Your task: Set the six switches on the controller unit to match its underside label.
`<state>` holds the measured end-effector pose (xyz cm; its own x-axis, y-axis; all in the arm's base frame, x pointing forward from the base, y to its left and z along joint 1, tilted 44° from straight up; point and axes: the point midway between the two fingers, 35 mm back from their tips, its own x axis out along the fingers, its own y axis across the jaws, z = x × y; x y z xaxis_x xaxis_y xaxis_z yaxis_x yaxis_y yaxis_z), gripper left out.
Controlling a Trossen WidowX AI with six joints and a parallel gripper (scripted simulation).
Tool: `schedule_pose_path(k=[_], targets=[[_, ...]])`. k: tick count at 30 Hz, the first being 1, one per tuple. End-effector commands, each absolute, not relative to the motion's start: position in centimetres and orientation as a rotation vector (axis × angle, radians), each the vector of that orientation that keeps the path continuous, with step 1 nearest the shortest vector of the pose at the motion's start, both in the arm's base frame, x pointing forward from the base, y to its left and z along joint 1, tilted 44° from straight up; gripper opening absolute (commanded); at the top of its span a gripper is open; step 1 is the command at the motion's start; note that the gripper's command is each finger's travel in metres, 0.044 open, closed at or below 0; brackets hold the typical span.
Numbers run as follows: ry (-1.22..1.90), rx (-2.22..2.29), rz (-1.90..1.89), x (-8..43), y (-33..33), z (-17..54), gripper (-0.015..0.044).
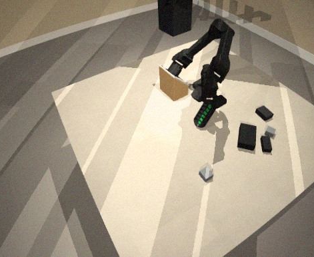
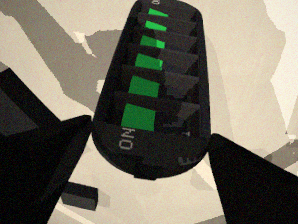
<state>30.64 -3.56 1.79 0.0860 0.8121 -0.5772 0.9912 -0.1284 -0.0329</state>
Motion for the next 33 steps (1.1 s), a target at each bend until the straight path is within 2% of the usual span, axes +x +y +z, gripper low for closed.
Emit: schedule_pose_path(k=[1,33], targets=[[1.794,1.999,-0.668,30.5,-3.7,1.2,0.0336],[1.818,2.026,-0.631,30.2,-5.9,-0.4,0.0336]])
